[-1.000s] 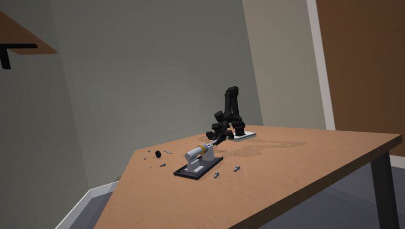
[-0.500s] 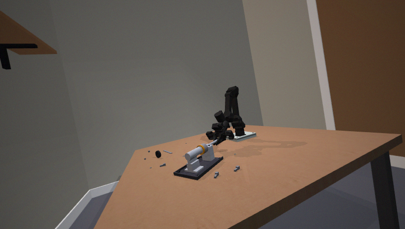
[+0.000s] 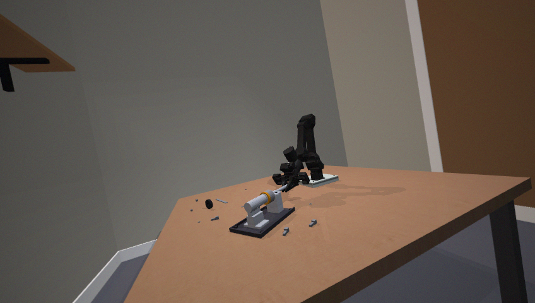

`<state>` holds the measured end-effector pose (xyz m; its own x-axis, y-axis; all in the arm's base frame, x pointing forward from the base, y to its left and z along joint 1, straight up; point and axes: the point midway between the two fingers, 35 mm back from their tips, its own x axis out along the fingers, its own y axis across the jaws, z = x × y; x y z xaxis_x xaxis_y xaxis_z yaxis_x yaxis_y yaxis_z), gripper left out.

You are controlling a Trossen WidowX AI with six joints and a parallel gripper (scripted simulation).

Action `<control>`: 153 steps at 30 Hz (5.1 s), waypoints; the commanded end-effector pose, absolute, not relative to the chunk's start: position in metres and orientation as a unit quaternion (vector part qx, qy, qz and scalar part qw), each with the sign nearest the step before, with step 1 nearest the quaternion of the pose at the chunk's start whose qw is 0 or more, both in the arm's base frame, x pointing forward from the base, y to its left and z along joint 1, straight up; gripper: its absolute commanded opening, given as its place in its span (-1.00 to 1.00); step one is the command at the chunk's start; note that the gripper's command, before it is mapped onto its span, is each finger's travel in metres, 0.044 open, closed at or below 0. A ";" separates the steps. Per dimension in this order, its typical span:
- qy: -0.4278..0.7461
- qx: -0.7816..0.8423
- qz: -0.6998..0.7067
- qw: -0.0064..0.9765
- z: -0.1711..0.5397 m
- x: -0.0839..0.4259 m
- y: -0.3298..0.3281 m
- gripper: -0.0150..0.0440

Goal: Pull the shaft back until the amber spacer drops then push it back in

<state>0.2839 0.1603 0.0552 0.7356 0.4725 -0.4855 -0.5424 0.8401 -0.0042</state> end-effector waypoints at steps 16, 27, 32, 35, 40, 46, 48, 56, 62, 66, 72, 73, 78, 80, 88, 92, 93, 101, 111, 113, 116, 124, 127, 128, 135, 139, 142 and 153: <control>0.239 -0.074 0.276 0.928 0.055 0.282 0.160 -0.49; 0.239 -0.074 0.276 0.928 0.055 0.281 0.159 -0.49; 0.239 -0.074 0.276 0.928 0.055 0.280 0.159 -0.49; 0.239 -0.074 0.276 0.928 0.055 0.280 0.158 -0.49; 0.239 -0.074 0.276 0.928 0.055 0.279 0.158 -0.49; 0.239 -0.074 0.276 0.928 0.055 0.279 0.158 -0.49; 0.239 -0.074 0.276 0.928 0.055 0.279 0.158 -0.49; 0.239 -0.074 0.276 0.928 0.055 0.278 0.157 -0.49; 0.239 -0.074 0.276 0.928 0.055 0.277 0.157 -0.49; 0.239 -0.074 0.276 0.928 0.055 0.277 0.156 -0.49; 0.239 -0.074 0.276 0.928 0.055 0.276 0.156 -0.49; 0.239 -0.074 0.276 0.928 0.055 0.276 0.156 -0.49; 0.239 -0.074 0.276 0.928 0.055 0.276 0.156 -0.49; 0.239 -0.074 0.276 0.928 0.055 0.275 0.156 -0.49; 0.239 -0.074 0.276 0.928 0.055 0.275 0.155 -0.49; 0.239 -0.074 0.276 0.928 0.055 0.274 0.155 -0.49; 0.239 -0.074 0.276 0.928 0.055 0.274 0.155 -0.49; 0.239 -0.074 0.276 0.928 0.055 0.273 0.154 -0.49; 0.239 -0.074 0.276 0.928 0.055 0.272 0.154 -0.49; 0.239 -0.074 0.276 0.928 0.055 0.272 0.153 -0.49; 0.239 -0.074 0.276 0.928 0.055 0.272 0.153 -0.49; 0.239 -0.075 0.276 0.928 0.055 0.271 0.153 -0.49; 0.239 -0.075 0.276 0.928 0.055 0.271 0.153 -0.49; 0.239 -0.075 0.276 0.928 0.055 0.271 0.153 -0.49; 0.239 -0.075 0.276 0.928 0.055 0.270 0.152 -0.49; 0.239 -0.075 0.276 0.928 0.055 0.270 0.152 -0.49; 0.239 -0.075 0.276 0.928 0.055 0.270 0.152 -0.49; 0.239 -0.075 0.276 0.928 0.055 0.268 0.151 -0.49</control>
<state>0.2693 0.1507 0.0548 0.7352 0.4723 -0.4863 -0.5424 0.8401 -0.0041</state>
